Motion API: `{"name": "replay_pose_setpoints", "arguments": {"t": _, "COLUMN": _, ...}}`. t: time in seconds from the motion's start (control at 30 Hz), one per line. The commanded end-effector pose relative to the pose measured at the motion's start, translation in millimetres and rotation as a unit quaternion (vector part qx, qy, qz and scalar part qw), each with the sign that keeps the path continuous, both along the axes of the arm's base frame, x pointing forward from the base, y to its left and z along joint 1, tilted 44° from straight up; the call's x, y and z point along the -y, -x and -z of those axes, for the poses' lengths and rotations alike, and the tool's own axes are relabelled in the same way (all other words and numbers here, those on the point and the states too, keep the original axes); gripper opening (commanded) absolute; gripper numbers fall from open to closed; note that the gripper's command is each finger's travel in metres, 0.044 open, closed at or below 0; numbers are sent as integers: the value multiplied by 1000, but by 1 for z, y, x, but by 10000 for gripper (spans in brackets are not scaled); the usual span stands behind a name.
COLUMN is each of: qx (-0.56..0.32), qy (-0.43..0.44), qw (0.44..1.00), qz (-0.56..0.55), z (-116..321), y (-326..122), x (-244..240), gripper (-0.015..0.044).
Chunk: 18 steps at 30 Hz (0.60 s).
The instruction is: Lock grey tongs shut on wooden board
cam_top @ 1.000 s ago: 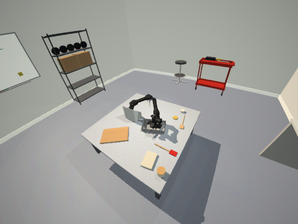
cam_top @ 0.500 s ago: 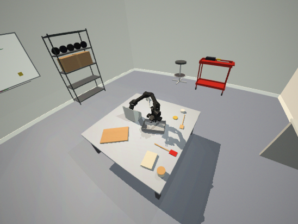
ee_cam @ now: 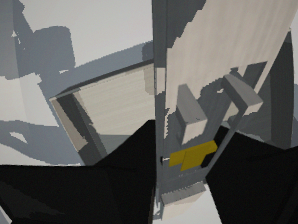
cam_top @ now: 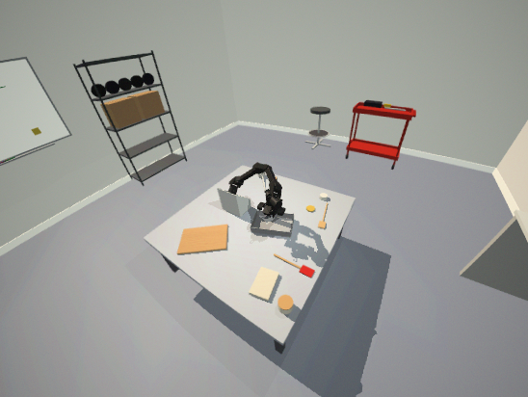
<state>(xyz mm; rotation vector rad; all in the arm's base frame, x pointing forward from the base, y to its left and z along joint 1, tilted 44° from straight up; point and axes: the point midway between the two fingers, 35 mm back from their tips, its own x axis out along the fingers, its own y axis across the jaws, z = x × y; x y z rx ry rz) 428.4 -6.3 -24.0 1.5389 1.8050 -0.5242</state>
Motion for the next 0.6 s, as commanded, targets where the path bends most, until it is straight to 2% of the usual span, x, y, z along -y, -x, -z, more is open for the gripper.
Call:
{"name": "replay_pose_setpoints", "arguments": {"t": 0.0, "qx": 24, "qy": 4, "qw": 999, "qz": -25, "z": 20, "y": 7, "x": 25, "gripper": -150}}
{"name": "replay_pose_setpoints", "arguments": {"t": 0.57, "qx": 146, "qy": 5, "qw": 976, "qz": -159, "z": 81, "y": 47, "x": 105, "gripper": -150}}
